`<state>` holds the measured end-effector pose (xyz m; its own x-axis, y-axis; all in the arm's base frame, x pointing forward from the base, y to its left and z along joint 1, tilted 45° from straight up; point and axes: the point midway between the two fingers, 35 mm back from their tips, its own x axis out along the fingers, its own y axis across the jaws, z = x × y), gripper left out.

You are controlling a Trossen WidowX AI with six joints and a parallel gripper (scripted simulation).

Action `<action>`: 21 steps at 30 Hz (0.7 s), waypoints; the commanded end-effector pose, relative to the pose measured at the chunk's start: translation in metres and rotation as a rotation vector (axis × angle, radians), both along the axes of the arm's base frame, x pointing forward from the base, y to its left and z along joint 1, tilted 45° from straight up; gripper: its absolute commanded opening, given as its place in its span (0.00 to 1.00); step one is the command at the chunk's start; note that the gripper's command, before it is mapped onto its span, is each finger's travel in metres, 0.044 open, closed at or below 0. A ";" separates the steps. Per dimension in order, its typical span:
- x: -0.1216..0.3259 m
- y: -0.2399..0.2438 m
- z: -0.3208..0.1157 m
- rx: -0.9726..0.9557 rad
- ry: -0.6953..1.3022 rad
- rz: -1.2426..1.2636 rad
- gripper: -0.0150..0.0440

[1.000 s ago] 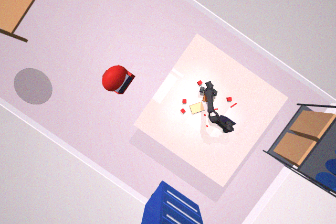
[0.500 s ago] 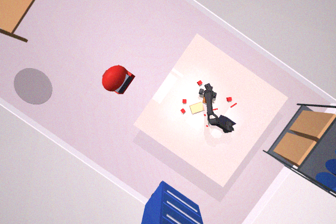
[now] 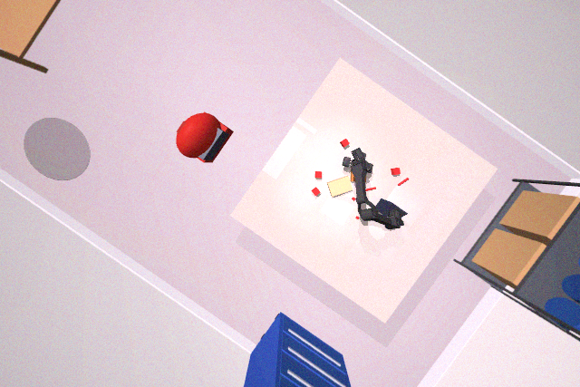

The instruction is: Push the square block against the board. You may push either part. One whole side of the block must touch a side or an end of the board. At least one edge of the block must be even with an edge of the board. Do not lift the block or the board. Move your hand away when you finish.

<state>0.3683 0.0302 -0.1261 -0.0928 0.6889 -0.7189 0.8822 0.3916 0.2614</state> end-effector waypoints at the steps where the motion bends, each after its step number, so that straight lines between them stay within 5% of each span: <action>1: -0.007 0.007 0.003 0.006 0.012 0.001 0.25; 21: -0.026 0.024 0.022 0.007 0.014 0.001 0.25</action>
